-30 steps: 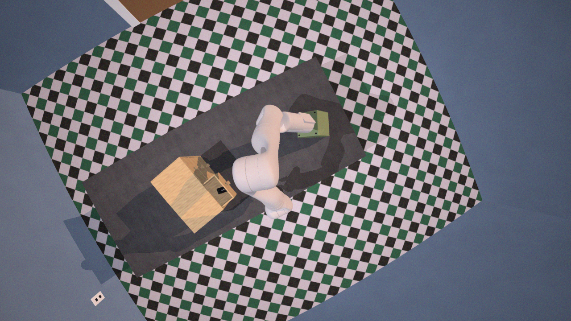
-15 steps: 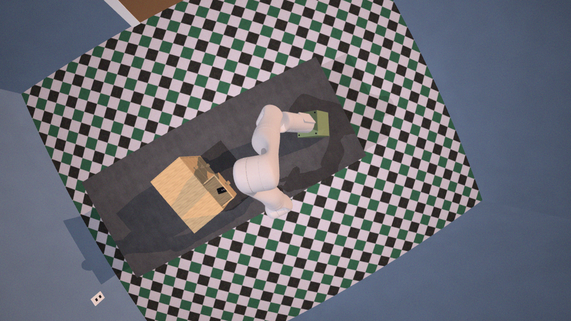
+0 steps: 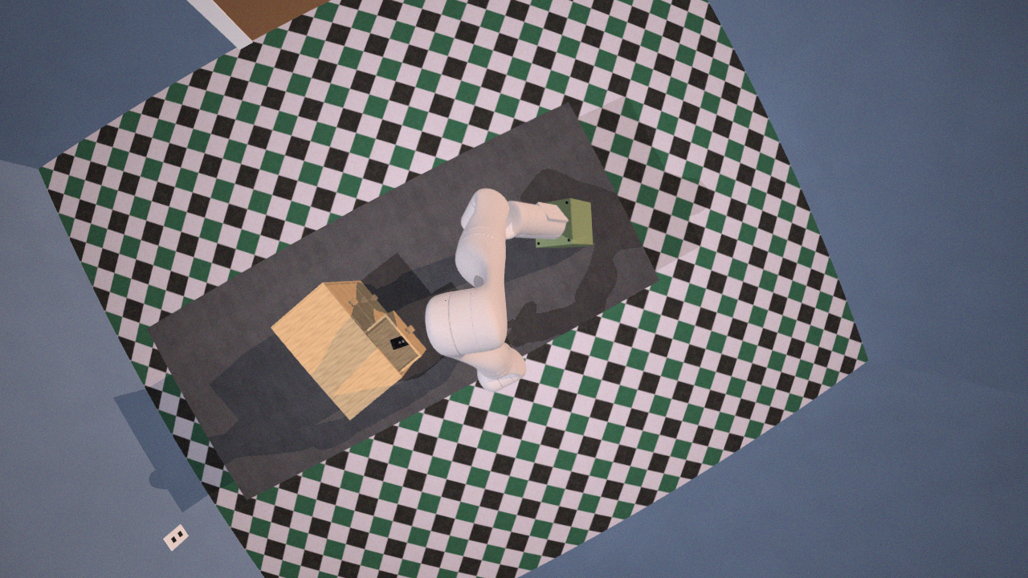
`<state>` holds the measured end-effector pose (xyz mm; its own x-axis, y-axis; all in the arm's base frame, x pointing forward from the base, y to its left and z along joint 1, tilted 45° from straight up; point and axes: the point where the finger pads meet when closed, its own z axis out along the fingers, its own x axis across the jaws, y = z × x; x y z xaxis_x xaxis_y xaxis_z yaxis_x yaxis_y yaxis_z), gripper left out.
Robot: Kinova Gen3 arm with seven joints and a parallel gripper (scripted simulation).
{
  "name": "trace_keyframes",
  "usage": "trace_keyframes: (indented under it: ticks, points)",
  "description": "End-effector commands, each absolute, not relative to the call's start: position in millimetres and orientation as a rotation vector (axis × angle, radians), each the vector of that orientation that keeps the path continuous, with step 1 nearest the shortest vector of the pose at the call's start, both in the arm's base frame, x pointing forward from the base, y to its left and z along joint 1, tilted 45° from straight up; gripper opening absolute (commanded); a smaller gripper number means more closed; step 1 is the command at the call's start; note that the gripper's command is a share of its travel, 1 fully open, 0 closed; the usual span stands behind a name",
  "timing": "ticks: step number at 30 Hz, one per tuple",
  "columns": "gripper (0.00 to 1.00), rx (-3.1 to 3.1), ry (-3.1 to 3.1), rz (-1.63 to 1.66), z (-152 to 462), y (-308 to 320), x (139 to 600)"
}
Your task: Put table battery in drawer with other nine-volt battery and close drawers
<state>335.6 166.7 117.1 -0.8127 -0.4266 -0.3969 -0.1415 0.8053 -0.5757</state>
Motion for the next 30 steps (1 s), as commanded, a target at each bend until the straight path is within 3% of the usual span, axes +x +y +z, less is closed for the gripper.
trace_keyframes:
  ticks: [1,30]
  points:
    - [0.81,-0.416,2.468,-0.740,114,163,338]
    - [0.81,-0.416,2.468,-0.740,95,151,354]
